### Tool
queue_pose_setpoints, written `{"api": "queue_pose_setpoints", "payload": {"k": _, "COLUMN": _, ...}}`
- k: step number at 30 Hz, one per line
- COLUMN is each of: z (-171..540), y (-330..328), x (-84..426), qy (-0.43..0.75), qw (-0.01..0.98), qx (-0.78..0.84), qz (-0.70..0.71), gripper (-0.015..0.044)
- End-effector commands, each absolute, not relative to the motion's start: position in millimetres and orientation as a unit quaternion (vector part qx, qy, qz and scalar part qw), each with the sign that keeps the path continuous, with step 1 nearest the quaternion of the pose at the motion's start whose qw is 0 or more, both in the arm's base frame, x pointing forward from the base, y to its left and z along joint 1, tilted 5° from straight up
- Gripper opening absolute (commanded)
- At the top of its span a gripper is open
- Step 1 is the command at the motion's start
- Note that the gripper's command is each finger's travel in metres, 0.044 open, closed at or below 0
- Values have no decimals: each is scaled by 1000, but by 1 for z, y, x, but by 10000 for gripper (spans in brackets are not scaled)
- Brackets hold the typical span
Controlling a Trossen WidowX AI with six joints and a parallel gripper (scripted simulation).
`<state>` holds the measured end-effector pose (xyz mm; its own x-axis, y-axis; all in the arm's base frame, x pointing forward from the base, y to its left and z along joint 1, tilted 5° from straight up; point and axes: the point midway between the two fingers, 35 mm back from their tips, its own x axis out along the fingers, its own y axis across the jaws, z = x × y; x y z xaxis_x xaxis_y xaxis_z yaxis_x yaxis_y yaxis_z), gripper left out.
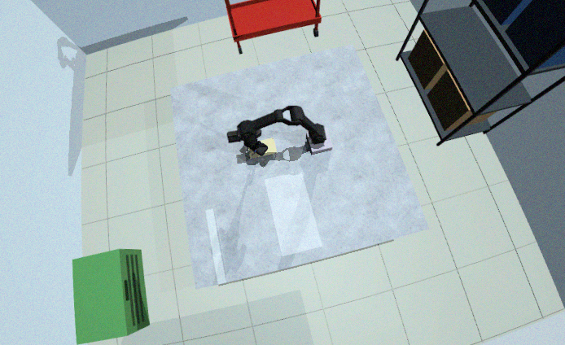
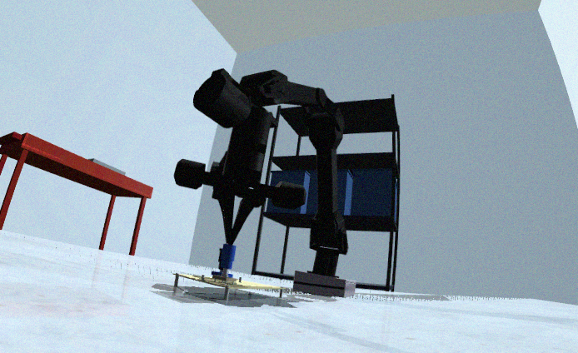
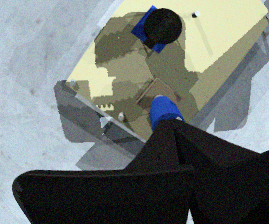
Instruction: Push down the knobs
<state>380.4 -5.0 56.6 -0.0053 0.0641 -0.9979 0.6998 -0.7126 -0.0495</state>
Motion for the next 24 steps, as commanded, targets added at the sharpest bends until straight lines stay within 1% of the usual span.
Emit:
{"api": "queue_pose_setpoints", "payload": {"k": 1, "z": 54, "y": -4, "x": 381, "qy": 290, "qw": 243, "qx": 662, "qz": -647, "gripper": 0}}
{"api": "queue_pose_setpoints", "payload": {"k": 24, "z": 50, "y": -4, "x": 381, "qy": 290, "qw": 243, "qx": 662, "qz": -647, "gripper": 0}}
